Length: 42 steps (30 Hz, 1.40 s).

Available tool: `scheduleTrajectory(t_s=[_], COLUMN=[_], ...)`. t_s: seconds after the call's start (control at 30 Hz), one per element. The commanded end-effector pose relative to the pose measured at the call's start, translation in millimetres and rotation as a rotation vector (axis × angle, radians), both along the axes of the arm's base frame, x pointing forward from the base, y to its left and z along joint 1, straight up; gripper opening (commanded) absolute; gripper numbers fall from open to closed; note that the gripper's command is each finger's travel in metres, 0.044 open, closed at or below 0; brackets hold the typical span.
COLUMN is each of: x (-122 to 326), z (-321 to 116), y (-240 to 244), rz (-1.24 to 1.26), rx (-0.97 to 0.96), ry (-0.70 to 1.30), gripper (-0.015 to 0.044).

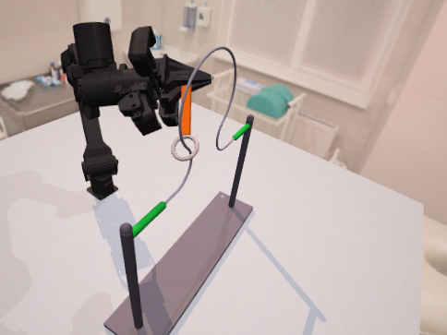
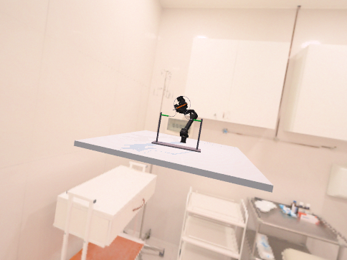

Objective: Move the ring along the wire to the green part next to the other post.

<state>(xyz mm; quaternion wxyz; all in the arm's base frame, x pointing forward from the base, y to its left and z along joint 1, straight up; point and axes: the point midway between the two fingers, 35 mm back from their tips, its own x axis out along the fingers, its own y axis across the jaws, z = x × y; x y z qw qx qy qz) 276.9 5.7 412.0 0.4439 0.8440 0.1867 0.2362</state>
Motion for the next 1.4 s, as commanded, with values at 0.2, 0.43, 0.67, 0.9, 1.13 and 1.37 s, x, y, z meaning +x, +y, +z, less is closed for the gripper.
scheduleTrajectory(t_s=[0.2,0.43,0.67,0.9,1.13,1.37], x=[1.4,1.3,1.3,1.3,1.2,1.2], z=[4.1,3.3,1.7,-0.3,-2.6,-5.0], y=[-2.2,-1.8,-1.0,-0.1,0.6,1.1], rz=[0.005,0.008,0.010,0.011,0.011,0.011], rx=[-0.063,-0.139,-0.222,-0.308,-0.400,-0.492], ry=[-0.001,-0.003,-0.005,-0.007,-0.010,-0.014], gripper=[-0.0150,-0.0150,-0.0150,-0.0150,-0.0150,-0.0150])
